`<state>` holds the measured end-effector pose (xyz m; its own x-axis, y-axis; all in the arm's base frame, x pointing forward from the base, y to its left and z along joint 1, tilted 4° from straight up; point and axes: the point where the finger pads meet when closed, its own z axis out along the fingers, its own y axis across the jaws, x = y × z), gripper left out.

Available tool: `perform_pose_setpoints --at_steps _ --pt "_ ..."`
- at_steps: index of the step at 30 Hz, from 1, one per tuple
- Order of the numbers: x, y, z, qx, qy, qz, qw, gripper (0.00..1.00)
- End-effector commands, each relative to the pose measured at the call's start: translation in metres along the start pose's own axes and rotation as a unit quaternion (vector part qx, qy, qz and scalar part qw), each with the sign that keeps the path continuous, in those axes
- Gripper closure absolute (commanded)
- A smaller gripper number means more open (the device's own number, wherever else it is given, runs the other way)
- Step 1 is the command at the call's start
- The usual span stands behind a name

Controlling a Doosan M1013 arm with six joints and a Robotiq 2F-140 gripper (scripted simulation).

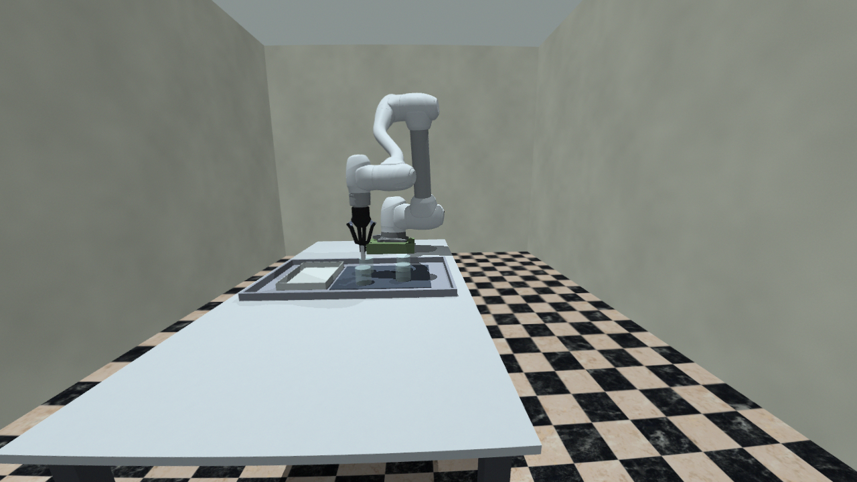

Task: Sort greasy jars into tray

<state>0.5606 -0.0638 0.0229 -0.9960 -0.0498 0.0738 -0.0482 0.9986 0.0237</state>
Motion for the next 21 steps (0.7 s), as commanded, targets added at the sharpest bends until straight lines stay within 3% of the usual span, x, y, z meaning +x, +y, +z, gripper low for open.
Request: perform_pose_setpoints --at_steps 1,5,21 --pt "-0.0004 -0.0001 0.0181 0.000 0.000 0.000 1.000 1.00" --pt "-0.0004 -0.0001 0.0276 0.000 0.000 0.000 1.000 1.00" --pt "0.0005 -0.0001 0.0276 0.000 0.000 0.000 1.000 1.00"
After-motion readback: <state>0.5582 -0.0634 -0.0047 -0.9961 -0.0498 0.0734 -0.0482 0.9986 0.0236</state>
